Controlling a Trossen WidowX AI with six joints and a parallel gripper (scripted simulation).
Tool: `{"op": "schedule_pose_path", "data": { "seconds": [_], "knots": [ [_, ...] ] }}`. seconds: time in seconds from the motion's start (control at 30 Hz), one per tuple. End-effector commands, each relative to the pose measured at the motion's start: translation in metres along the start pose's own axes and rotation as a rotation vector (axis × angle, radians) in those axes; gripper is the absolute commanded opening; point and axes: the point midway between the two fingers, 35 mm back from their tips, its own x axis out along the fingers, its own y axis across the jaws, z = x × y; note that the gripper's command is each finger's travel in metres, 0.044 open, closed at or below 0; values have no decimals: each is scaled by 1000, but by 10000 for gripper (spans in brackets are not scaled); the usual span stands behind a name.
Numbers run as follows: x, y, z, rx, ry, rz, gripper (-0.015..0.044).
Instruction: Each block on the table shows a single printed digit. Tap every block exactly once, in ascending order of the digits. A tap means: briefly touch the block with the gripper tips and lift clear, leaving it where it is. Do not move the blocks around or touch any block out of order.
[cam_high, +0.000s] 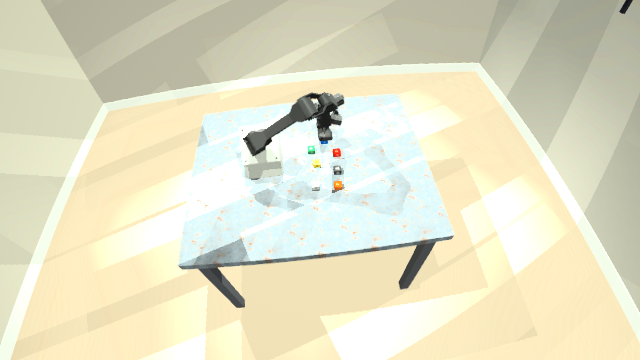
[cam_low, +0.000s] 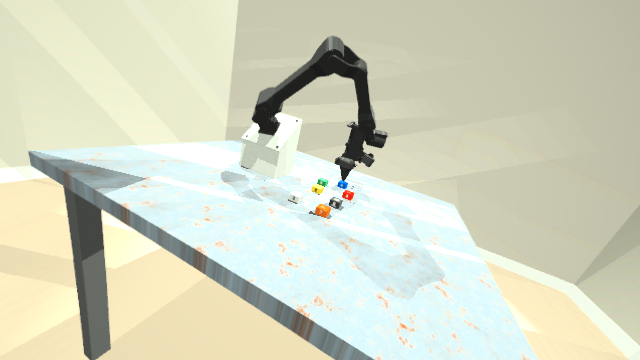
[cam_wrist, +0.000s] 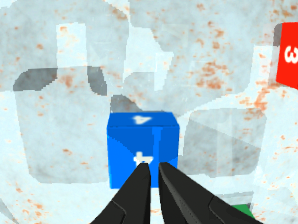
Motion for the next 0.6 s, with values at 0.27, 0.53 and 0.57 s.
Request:
{"op": "schedule_pose_path", "data": {
  "seconds": [0.27,0.53,0.57],
  "knots": [
    [-85,2,4,9,-14,14,20],
    [-99,-1,2,9,-14,13,20],
    [-100,-7,1,9,-14,13,20]
  ]
}}
